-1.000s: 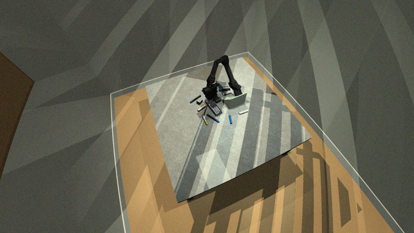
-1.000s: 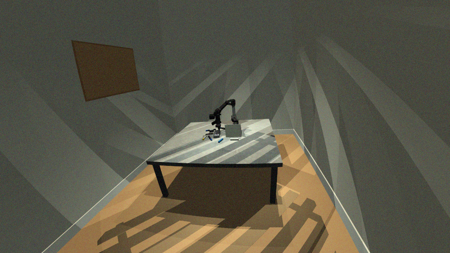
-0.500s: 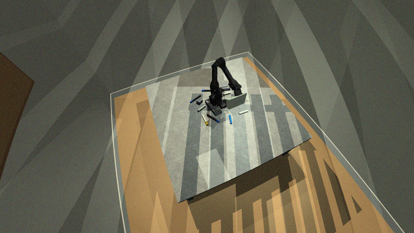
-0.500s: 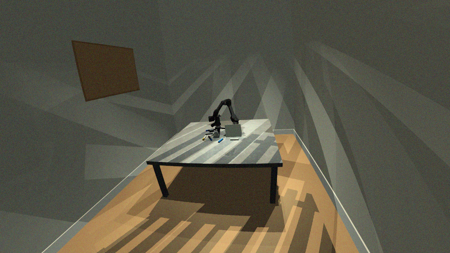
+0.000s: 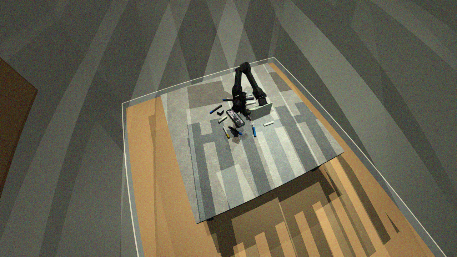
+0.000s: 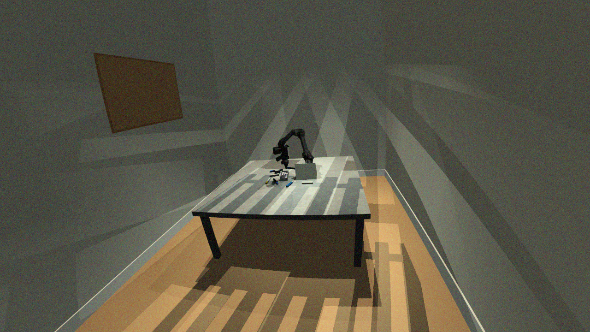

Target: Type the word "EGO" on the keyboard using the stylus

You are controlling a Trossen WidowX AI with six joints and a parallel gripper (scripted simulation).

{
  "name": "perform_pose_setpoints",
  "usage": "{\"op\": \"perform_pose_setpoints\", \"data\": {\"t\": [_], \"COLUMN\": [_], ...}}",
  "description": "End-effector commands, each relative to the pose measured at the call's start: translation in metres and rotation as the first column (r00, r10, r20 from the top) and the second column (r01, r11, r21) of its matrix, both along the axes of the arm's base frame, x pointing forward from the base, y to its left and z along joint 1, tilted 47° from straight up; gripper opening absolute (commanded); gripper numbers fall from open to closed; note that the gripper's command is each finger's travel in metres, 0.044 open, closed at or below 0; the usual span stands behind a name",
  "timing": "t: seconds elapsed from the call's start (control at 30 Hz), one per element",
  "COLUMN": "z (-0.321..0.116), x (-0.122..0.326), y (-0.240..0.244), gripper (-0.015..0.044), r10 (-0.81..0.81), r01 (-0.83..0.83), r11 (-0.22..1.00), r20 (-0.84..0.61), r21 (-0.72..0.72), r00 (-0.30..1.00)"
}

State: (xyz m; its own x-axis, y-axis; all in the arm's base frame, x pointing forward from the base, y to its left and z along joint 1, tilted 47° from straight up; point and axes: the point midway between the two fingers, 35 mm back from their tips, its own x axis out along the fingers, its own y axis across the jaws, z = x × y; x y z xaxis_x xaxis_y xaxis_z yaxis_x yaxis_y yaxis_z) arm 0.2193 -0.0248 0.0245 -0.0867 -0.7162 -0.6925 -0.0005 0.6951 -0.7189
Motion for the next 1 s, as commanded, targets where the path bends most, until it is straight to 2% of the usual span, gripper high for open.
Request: {"op": "perform_pose_setpoints", "data": {"t": [0.0,0.13,0.27,0.4,0.7,0.8,0.9,0.97], "z": [0.002,0.001,0.001,0.001,0.001,0.000,-0.012,-0.023], "x": [0.000,0.000,0.000,0.000,0.000,0.000,0.006,0.009], "y": [0.002,0.000,0.000,0.000,0.000,0.001,0.015,0.026], "gripper": [0.0000,0.0000,0.0105,0.0000,0.0000,0.0079,0.0150,0.0150], "r10": [-0.013,-0.013,-0.008,-0.008,-0.008,-0.004,0.057,0.105], "r01": [0.013,0.013,0.008,0.008,0.008,0.004,-0.058,-0.109], "r11": [1.000,1.000,1.000,1.000,1.000,1.000,0.998,0.994], "r20": [-0.004,-0.004,-0.006,-0.006,-0.006,-0.014,-0.132,-0.233], "r21": [0.001,0.000,-0.003,-0.003,-0.003,-0.003,-0.007,-0.006], "r00": [1.000,1.000,1.000,1.000,1.000,1.000,0.990,0.967]}}
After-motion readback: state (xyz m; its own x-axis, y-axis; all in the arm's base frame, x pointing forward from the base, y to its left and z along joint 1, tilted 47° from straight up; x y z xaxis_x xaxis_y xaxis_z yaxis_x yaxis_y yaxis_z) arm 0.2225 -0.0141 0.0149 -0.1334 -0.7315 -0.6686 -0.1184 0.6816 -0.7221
